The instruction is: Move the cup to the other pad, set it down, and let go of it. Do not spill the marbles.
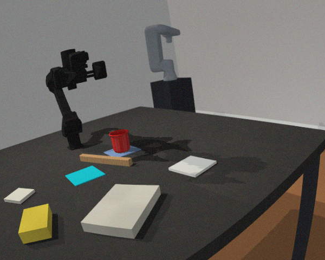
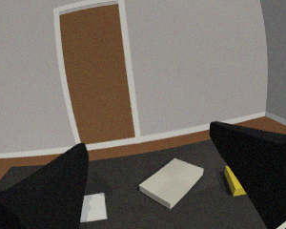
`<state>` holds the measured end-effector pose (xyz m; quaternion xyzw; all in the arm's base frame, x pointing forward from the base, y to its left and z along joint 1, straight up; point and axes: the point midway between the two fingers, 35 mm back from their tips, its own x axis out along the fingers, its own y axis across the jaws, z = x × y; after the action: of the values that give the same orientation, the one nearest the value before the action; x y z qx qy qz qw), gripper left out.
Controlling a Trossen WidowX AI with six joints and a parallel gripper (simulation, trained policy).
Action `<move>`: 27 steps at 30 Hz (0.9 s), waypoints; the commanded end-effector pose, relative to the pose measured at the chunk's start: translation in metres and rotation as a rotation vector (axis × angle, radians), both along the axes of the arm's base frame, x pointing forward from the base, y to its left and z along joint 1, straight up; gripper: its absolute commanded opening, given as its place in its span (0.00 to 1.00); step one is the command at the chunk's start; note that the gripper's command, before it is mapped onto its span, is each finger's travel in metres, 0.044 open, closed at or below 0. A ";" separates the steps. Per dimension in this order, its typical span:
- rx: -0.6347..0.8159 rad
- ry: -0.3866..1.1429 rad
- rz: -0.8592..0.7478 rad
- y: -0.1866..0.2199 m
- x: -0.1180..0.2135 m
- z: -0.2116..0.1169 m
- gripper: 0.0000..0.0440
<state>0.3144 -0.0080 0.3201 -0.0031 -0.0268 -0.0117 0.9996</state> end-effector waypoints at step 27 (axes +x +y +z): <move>0.154 0.180 0.085 0.025 0.003 0.009 0.28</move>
<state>0.3149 0.0127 0.3302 0.0608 0.0494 0.0218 0.9967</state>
